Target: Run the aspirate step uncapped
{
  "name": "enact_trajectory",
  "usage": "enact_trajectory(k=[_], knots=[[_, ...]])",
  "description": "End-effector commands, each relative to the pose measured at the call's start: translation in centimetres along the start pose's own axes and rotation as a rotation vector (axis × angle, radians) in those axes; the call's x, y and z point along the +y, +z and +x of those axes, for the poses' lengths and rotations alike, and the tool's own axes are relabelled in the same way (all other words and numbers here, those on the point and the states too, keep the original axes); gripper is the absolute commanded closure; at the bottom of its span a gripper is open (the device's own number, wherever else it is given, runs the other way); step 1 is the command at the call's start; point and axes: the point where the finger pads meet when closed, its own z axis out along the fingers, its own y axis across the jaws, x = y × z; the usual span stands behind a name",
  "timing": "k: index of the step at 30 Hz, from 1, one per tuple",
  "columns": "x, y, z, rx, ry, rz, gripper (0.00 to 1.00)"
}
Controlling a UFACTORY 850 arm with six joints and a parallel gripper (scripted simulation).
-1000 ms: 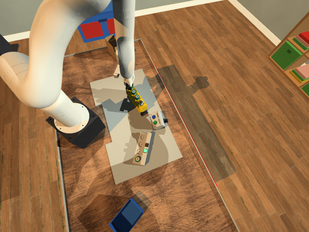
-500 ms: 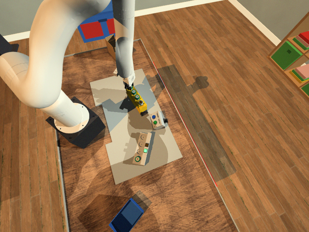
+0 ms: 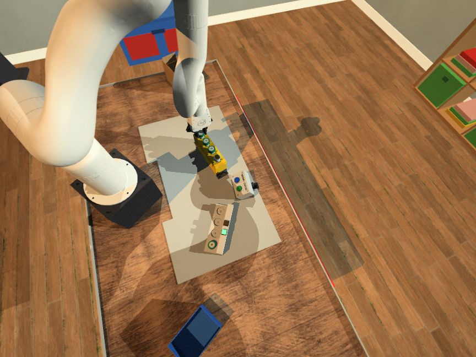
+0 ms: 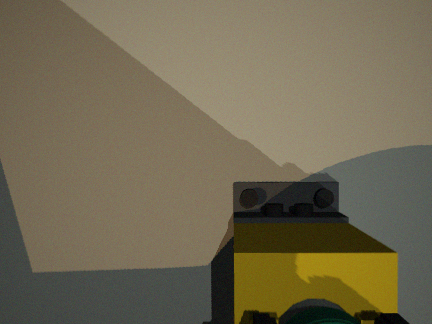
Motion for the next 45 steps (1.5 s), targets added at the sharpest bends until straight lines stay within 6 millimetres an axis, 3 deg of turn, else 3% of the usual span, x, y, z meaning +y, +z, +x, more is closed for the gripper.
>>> enact_trajectory(k=[1, 10, 20, 21, 33, 36, 45], knots=[[0.06, -0.02, -0.01, 0.010, 0.260, -0.022, 1.00], [0.06, 0.01, -0.01, 0.014, 0.697, -0.018, 1.00], [0.06, 0.02, -0.01, 0.016, 0.781, -0.019, 1.00], [0.06, 0.02, -0.01, 0.016, 0.781, -0.019, 0.54], [0.06, 0.02, -0.01, 0.016, 0.781, -0.019, 0.54], [0.06, -0.02, -0.01, 0.013, 0.531, -0.020, 0.54], [0.06, -0.02, -0.01, 0.009, 0.197, -0.022, 0.54]])
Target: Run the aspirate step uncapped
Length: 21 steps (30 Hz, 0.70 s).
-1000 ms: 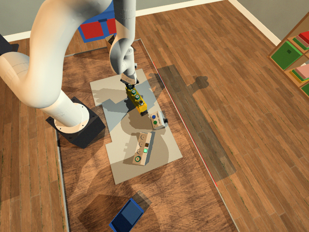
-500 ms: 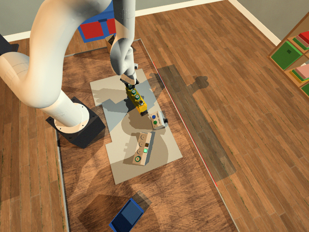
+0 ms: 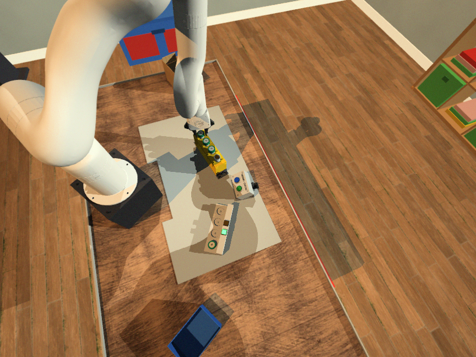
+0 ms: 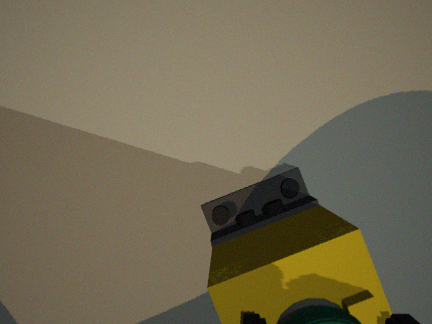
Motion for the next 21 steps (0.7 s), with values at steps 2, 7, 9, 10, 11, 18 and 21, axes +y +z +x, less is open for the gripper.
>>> enact_trajectory(k=[2, 7, 9, 10, 11, 18, 21], knots=[[0.07, -0.04, 0.01, 0.016, -0.257, -0.007, 0.54], [0.05, -0.03, 0.00, 0.015, -0.507, -0.010, 0.54], [0.05, -0.03, 0.00, 0.015, -0.590, -0.010, 0.54], [0.05, -0.03, 0.00, 0.015, -0.590, -0.010, 0.54], [0.05, -0.03, 0.00, 0.015, -0.673, -0.011, 0.54], [0.05, -0.03, 0.00, 0.014, -0.917, -0.013, 0.54], [0.06, -0.03, 0.00, 0.013, -1.090, -0.014, 0.54]])
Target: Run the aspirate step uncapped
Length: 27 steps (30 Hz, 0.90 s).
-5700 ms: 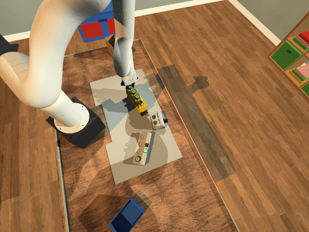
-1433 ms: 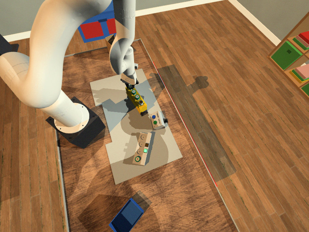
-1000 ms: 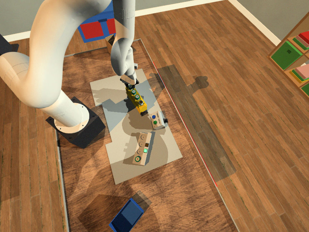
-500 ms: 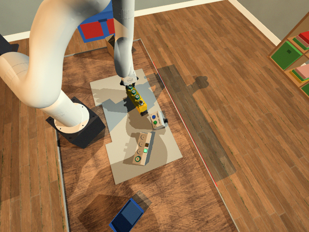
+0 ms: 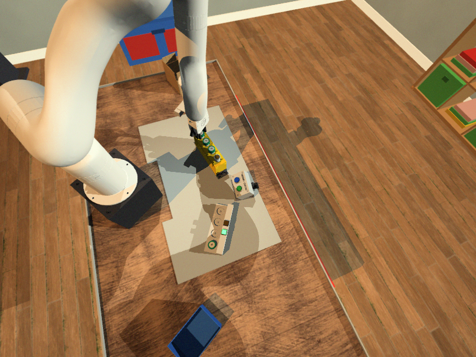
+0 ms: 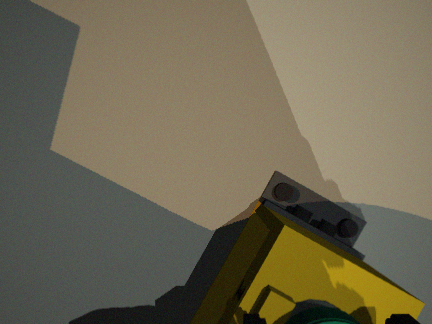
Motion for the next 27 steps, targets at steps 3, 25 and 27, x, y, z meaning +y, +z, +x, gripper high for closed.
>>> enact_trajectory(k=[3, 25, 27], knots=[[0.08, -0.04, -0.05, -0.003, -0.271, 0.021, 0.54], [0.08, -0.04, -0.05, -0.004, -0.171, 0.021, 1.00], [0.09, -0.03, -0.05, -0.005, -0.071, 0.021, 1.00]])
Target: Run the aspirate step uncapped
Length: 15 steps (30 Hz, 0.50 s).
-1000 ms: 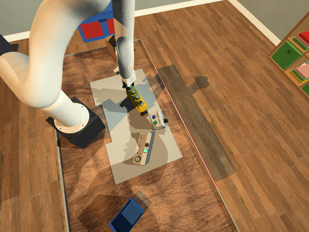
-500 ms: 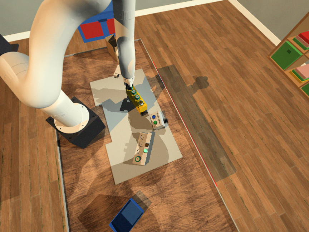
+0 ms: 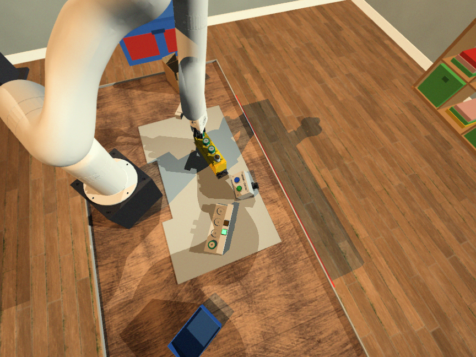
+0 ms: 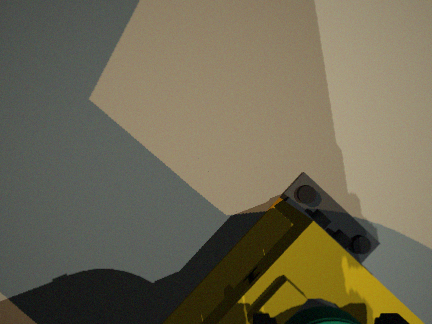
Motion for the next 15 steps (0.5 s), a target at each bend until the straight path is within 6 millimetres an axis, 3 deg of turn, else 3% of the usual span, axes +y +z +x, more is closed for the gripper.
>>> enact_trajectory(k=[1, 4, 15], knots=[[0.07, -0.03, -0.05, -0.003, 0.214, 0.006, 1.00], [0.07, -0.03, -0.05, -0.003, 0.264, 0.006, 1.00], [0.07, 0.02, -0.05, -0.004, 0.812, 0.005, 1.00]])
